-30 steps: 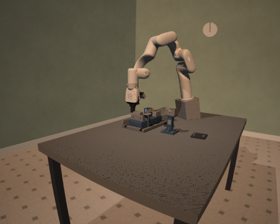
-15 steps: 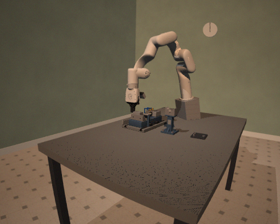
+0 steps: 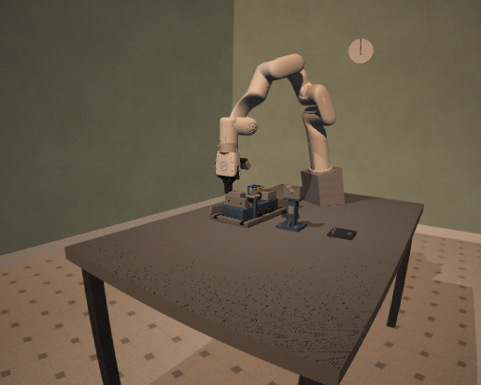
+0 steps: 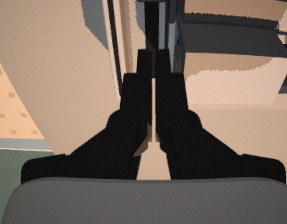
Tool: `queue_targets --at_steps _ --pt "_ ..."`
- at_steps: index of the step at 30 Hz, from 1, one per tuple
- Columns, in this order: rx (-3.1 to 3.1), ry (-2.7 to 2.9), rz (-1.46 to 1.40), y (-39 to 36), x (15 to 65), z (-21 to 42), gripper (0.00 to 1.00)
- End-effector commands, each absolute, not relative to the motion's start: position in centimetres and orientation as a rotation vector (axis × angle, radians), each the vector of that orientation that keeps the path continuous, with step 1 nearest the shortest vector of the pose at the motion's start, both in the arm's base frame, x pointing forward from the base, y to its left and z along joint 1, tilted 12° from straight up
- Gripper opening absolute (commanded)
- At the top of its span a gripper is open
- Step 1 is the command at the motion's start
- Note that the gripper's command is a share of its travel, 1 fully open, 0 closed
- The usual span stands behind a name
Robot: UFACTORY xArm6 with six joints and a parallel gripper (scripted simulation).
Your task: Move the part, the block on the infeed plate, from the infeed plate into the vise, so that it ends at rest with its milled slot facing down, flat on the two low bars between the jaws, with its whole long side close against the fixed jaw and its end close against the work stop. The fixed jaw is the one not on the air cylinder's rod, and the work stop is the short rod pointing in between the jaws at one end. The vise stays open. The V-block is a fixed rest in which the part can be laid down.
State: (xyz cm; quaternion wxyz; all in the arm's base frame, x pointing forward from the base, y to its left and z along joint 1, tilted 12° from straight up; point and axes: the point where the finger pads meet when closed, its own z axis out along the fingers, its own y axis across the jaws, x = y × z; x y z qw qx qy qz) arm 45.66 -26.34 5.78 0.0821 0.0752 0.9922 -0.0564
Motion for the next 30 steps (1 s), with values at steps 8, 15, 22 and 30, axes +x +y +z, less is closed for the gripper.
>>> queue_targets --at_steps 8,15,22,30 --pt "0.224 2.960 -0.171 -26.31 45.80 5.95 0.00" --pt "0.224 2.960 -0.171 -26.25 45.81 5.94 0.00" --pt "0.224 2.960 -0.171 -26.14 45.82 5.93 0.00" --pt "0.224 2.960 -0.171 -26.03 45.84 5.92 0.00"
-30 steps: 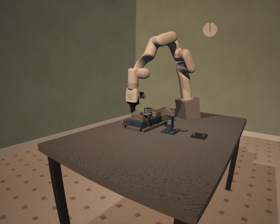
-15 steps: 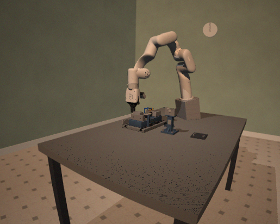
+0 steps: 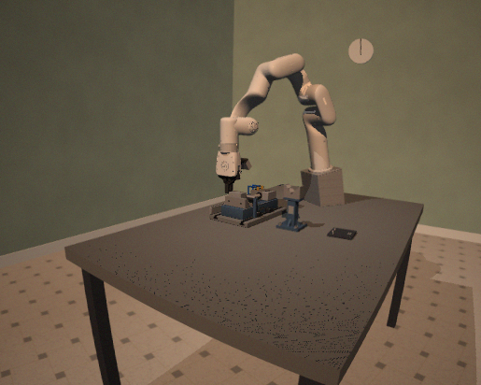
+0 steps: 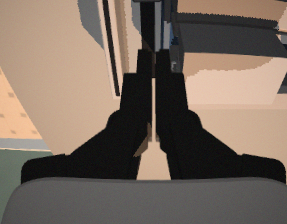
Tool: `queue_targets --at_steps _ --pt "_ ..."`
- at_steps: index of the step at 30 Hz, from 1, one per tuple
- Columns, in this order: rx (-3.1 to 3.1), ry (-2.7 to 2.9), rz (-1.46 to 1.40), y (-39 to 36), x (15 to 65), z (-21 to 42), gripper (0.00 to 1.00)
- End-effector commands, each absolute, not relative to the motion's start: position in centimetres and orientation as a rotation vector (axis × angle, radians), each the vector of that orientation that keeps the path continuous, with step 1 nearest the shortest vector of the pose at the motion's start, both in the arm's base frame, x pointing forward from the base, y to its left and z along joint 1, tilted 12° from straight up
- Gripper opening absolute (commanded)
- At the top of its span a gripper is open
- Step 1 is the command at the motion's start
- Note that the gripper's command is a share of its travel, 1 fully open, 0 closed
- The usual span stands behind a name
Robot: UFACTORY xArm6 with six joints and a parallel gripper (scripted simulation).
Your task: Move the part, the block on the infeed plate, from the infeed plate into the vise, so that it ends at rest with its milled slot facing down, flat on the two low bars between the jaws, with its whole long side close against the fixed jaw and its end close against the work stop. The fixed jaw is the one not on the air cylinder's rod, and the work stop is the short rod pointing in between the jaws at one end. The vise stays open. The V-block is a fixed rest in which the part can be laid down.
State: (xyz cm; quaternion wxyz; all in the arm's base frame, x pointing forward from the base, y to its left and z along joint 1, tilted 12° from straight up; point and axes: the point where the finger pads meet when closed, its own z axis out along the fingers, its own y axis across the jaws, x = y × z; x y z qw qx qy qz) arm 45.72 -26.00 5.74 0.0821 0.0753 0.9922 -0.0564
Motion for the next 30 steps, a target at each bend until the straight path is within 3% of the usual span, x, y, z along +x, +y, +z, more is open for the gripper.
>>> queue_targets --at_steps 1,30 --pt "0.224 2.960 -0.171 -26.01 45.84 5.91 0.00" --pt "0.224 2.960 -0.171 -25.31 45.96 5.84 0.00"
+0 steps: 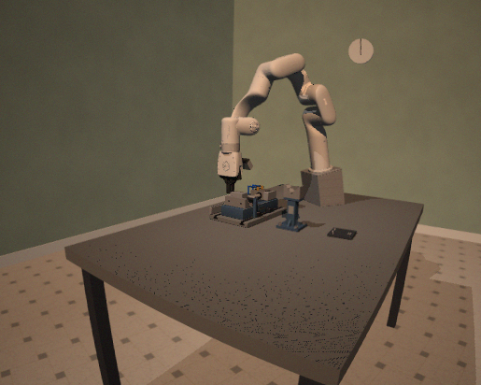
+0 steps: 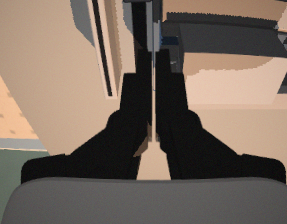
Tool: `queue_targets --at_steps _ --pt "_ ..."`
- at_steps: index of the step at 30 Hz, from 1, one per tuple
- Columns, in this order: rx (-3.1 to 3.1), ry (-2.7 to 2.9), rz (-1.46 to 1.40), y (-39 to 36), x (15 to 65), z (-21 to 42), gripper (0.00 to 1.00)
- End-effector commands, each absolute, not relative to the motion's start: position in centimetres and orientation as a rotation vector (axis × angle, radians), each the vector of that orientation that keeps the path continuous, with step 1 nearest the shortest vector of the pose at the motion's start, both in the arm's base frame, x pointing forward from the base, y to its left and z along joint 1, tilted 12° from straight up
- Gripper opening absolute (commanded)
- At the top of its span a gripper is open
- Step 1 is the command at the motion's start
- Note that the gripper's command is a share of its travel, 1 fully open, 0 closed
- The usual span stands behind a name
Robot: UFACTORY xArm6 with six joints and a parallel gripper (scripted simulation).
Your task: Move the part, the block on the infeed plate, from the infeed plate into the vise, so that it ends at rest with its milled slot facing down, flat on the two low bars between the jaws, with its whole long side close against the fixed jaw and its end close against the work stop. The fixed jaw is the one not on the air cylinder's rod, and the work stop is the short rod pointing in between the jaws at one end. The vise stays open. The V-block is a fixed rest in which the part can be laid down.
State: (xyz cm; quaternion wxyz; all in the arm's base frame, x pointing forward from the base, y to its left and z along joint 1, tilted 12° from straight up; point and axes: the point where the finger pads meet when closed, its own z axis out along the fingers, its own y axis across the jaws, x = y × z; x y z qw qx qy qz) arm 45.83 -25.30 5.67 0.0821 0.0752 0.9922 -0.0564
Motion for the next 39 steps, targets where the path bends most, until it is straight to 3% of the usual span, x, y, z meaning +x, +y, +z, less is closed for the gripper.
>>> queue_targets --at_steps 1,39 --pt "0.224 2.960 -0.171 -25.31 45.96 5.84 0.00" --pt "0.224 2.960 -0.171 -24.33 46.12 5.74 0.00"
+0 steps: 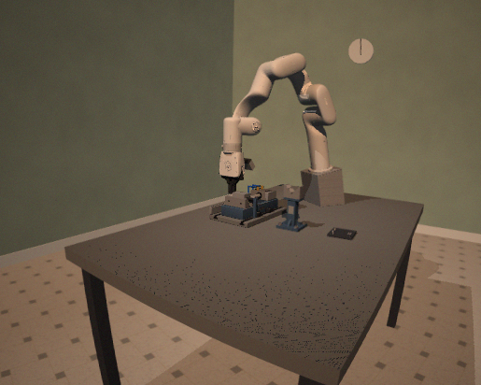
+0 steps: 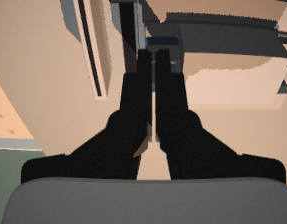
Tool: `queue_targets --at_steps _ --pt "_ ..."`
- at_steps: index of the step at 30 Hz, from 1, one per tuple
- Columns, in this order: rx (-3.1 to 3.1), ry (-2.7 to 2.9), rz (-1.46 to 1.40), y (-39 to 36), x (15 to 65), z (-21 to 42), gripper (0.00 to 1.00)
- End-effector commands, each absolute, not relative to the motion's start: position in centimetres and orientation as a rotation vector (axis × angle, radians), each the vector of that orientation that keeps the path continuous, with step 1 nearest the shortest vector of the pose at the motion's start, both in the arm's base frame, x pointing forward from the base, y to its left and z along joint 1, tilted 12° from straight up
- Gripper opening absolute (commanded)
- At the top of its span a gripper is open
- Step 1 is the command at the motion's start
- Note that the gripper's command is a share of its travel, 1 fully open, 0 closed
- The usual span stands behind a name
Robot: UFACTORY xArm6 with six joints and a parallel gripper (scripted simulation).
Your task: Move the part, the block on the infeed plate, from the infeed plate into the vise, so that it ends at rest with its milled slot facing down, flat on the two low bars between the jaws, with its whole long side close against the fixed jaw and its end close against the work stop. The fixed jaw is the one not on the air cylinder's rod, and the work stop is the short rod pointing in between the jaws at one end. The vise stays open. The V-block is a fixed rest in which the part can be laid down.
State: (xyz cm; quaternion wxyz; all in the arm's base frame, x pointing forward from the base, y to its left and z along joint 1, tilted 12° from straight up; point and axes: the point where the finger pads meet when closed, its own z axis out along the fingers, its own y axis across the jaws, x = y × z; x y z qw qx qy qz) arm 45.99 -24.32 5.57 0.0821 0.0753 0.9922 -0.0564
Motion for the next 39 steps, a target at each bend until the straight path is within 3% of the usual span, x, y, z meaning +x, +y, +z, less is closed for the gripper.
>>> queue_targets --at_steps 1,39 --pt "0.224 2.960 -0.171 -24.30 46.12 5.74 0.00" --pt "0.224 2.960 -0.171 -23.60 46.24 5.67 0.00"
